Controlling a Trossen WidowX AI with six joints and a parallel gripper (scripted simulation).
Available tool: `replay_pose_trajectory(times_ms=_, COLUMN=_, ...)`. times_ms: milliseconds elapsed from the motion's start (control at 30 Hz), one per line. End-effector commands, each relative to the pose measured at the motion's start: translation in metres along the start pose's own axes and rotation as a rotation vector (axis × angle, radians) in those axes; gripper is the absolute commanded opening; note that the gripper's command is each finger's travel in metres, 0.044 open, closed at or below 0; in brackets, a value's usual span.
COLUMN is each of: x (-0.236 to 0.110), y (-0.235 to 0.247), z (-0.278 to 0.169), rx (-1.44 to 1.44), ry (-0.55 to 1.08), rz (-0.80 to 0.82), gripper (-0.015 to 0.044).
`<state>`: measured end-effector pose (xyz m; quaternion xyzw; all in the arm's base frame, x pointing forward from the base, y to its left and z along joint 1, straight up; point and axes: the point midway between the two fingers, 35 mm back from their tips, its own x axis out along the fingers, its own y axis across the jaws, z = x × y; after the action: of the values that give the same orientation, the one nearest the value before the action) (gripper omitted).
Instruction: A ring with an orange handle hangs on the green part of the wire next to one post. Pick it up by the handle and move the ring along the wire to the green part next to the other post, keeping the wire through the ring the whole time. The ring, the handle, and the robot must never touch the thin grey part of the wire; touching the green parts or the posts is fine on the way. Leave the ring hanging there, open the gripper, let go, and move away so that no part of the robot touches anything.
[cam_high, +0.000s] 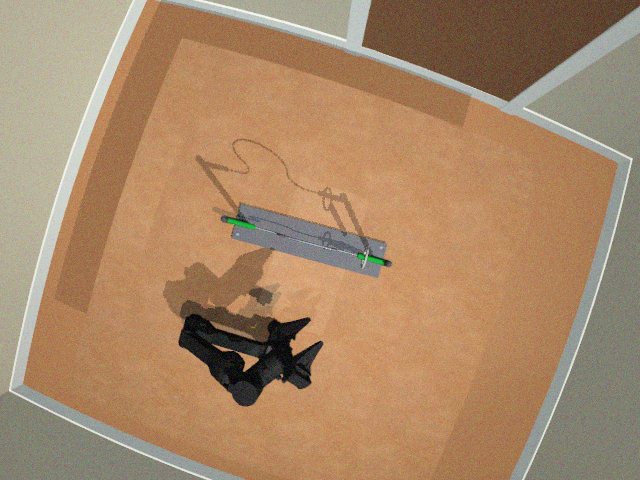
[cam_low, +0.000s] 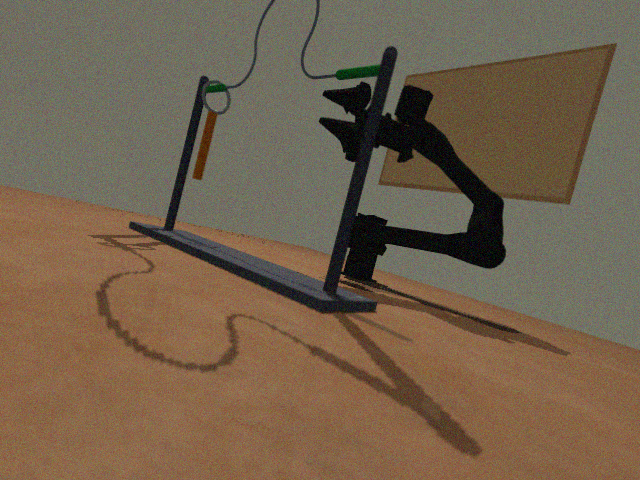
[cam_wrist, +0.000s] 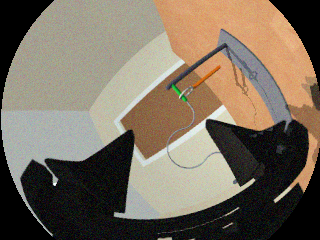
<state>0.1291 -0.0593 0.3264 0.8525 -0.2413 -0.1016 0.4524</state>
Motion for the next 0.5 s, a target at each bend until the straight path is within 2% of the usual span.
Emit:
replay_pose_trajectory(times_ms=0, x=0.001, y=0.001, z=0.001, rx=-0.006, ry=0.001, rz=-0.001, gripper=0.0374)
replay_pose_trajectory(times_ms=267, x=0.034, y=0.019, z=0.033, rx=-0.292, ry=0.058, rz=-0.047, gripper=0.0164)
replay_pose_trajectory(times_ms=467, x=0.061, y=0.021, z=0.061, rx=-0.525, ry=0.115, rz=-0.071, gripper=0.016)
